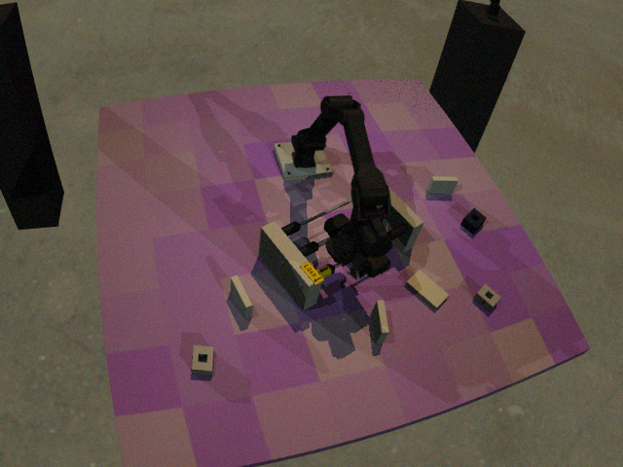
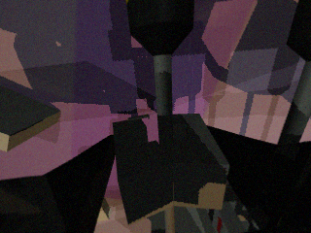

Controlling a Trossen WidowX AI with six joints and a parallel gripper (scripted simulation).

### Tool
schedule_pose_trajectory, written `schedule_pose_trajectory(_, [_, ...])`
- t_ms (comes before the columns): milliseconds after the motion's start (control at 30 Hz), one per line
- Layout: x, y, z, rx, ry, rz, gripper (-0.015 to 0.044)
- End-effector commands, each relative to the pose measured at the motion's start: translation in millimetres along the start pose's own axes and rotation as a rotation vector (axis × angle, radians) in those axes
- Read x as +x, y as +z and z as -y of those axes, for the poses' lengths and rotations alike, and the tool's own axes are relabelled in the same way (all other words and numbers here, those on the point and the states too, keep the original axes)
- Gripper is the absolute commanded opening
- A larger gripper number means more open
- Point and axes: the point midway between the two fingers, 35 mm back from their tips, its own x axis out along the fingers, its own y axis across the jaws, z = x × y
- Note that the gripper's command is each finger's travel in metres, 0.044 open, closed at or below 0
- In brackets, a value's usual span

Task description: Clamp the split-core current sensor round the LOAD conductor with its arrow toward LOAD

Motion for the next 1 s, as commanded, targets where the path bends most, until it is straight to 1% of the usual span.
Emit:
schedule_pose_trajectory(0, [-2, 0, 0, 0.001, 0.023, -0.001, 0.0])
schedule_pose_trajectory(400, [-17, 0, -1, 0.002, 0.192, -0.001, 0.0])
schedule_pose_trajectory(967, [-17, 0, -1, 0.001, 0.195, -0.001, 0.0])
